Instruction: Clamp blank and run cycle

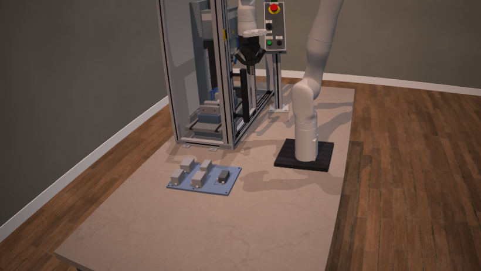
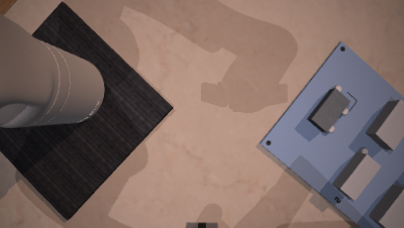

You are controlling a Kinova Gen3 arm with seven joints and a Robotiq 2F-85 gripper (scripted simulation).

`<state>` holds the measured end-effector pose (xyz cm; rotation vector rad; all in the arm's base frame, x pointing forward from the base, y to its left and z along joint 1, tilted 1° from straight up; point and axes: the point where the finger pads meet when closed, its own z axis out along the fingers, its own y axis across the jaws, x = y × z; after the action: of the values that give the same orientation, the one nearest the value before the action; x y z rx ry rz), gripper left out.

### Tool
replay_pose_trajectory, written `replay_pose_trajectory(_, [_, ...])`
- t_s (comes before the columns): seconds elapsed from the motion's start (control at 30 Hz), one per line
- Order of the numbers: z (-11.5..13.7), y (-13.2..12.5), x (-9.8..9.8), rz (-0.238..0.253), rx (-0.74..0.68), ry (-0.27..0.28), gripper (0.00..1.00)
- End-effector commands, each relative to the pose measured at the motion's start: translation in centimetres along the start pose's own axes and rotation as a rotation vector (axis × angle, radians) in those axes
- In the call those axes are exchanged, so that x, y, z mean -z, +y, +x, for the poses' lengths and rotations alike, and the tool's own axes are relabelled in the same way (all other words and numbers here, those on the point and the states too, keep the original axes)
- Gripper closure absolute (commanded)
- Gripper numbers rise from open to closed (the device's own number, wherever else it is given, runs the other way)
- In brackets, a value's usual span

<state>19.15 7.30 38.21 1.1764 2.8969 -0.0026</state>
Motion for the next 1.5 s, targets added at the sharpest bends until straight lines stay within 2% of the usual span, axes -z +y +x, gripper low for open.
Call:
replay_pose_trajectory(0.0, [-0.01,0.02,0.03,-0.001,0.0,-0.001,0.9])
replay_pose_trajectory(0.17, [-0.01,0.02,0.03,-0.001,0.23,-0.001,0.9])
replay_pose_trajectory(0.57, [-0.01,0.02,0.03,-0.001,0.23,-0.001,0.9])
replay_pose_trajectory(0.73, [-0.01,0.02,0.03,-0.001,0.46,-0.001,0.9])
replay_pose_trajectory(1.13, [-0.01,0.02,0.03,-0.001,0.46,-0.001,0.9])
replay_pose_trajectory(1.3, [-0.01,0.02,0.03,-0.001,0.69,-0.001,0.9])
replay_pose_trajectory(1.47, [-0.01,0.02,0.03,-0.001,0.69,-0.001,0.9])
